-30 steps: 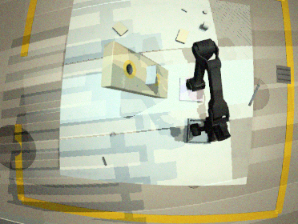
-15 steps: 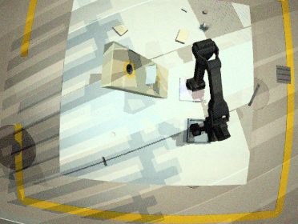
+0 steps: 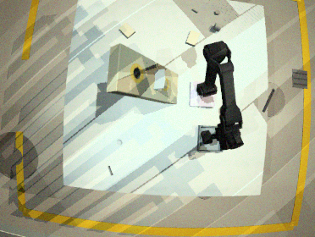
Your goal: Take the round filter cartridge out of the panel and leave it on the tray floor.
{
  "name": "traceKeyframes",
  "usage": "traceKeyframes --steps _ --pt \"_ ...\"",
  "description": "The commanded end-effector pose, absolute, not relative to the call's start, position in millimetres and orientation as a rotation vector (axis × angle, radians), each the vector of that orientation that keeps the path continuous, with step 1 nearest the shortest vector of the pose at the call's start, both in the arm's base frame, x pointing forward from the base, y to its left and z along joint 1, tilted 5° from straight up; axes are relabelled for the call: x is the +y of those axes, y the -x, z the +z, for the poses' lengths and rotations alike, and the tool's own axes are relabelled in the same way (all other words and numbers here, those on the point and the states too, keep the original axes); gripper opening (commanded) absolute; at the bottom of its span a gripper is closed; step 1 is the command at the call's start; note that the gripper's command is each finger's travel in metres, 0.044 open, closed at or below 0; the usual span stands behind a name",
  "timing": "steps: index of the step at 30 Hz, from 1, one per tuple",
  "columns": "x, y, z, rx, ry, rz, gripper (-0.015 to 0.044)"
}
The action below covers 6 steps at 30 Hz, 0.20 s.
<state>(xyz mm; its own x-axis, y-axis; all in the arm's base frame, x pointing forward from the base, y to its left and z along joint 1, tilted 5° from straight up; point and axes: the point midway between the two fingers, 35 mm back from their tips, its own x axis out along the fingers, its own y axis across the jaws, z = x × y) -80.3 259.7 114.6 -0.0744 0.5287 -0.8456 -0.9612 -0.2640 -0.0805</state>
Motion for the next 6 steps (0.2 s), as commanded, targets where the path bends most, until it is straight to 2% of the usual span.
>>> traceKeyframes --steps 1,6 --pt "259.4 80.3 113.6 0.631 0.967 1.620 0.0440" --pt "259.4 80.3 113.6 0.631 0.967 1.620 0.0440"
